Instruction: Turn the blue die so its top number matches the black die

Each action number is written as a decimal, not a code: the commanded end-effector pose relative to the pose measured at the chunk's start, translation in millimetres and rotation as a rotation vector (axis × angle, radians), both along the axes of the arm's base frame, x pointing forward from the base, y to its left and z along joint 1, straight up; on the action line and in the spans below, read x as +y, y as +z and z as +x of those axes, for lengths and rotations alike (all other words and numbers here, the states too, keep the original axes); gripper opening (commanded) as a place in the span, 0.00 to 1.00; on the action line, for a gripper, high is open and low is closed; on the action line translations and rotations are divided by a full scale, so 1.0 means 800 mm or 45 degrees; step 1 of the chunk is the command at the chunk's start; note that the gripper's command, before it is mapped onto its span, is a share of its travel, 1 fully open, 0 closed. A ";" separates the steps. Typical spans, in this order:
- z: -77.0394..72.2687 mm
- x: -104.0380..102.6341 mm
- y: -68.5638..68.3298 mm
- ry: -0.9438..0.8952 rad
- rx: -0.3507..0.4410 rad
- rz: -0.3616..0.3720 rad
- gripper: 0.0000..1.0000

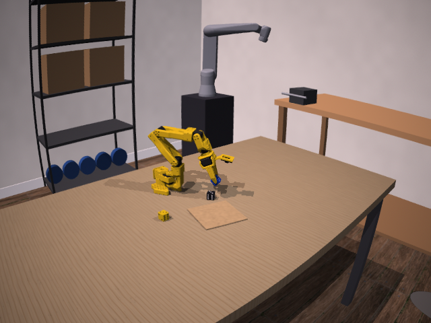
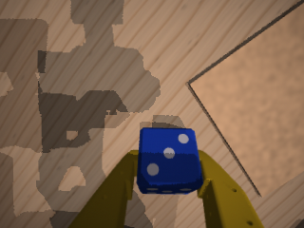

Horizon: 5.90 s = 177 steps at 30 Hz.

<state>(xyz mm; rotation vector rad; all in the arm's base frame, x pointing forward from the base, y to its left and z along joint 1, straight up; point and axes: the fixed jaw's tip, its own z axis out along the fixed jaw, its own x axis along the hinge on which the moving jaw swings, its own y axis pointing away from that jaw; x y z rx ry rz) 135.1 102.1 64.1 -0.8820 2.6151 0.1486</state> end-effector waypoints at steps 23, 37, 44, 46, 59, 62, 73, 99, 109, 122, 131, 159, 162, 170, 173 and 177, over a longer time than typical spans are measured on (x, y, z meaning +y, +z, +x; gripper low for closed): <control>0.076 -0.038 0.014 -0.360 -0.470 0.233 0.00; 0.084 -0.046 0.015 -0.410 -0.533 0.252 0.00; 0.094 -0.049 0.016 -0.438 -0.576 0.270 0.00; 0.099 -0.051 0.016 -0.454 -0.600 0.280 0.00; 0.135 -0.070 0.016 -0.576 -0.801 0.353 0.00; 0.143 -0.077 0.016 -0.610 -0.860 0.372 0.00; 0.155 -0.093 0.017 -0.680 -0.992 0.409 0.00; 0.157 -0.097 0.017 -0.695 -1.021 0.417 0.00; 0.158 -0.100 0.016 -0.706 -1.027 0.413 0.00; 0.158 -0.100 0.015 -0.706 -1.027 0.413 0.00; 0.158 -0.100 0.009 -0.706 -1.027 0.413 0.00; 0.159 -0.100 -0.003 -0.706 -1.027 0.413 0.00; 0.159 -0.100 -0.005 -0.706 -1.027 0.413 0.00; 0.159 -0.100 -0.007 -0.706 -1.027 0.413 0.00; 0.159 -0.100 -0.008 -0.706 -1.027 0.413 0.00; 0.159 -0.100 -0.011 -0.706 -1.027 0.413 0.00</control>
